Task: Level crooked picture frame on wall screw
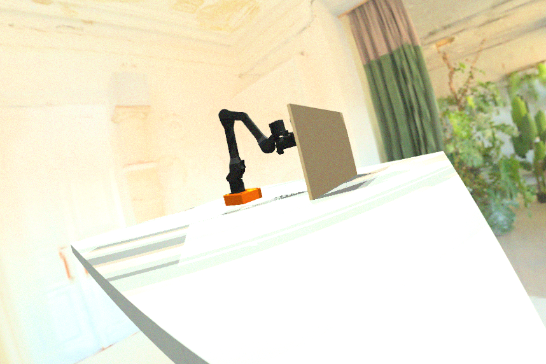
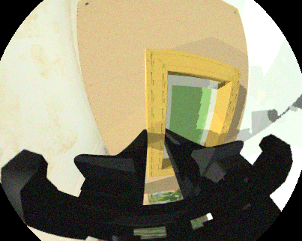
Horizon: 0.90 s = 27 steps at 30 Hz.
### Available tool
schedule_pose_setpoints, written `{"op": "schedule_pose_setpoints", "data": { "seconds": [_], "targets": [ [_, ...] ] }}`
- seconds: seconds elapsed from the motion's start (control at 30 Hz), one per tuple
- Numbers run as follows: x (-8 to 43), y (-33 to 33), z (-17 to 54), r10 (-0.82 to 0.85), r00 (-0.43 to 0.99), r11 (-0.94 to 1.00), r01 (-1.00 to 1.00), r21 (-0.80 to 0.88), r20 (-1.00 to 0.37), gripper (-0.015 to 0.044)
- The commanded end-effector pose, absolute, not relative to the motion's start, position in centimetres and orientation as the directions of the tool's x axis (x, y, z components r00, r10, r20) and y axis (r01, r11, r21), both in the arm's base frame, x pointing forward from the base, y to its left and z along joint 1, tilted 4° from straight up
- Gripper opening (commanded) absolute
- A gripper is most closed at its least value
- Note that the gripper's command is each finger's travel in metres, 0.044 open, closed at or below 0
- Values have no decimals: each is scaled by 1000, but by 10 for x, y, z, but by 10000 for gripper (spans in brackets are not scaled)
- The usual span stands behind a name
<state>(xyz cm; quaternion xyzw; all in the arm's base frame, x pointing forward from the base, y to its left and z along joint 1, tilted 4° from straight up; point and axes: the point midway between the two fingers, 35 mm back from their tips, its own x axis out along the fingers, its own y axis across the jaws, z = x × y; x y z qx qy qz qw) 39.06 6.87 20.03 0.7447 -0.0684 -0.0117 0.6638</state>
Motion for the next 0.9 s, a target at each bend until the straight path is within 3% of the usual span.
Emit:
{"op": "schedule_pose_setpoints", "data": {
  "seconds": [0.0, 0.87],
  "targets": [
    [391, 69, 201, -115, 990, -116, -92, 989, 78, 0],
    [391, 71, 202, -115, 990, -116, -92, 989, 78, 0]
  ]
}}
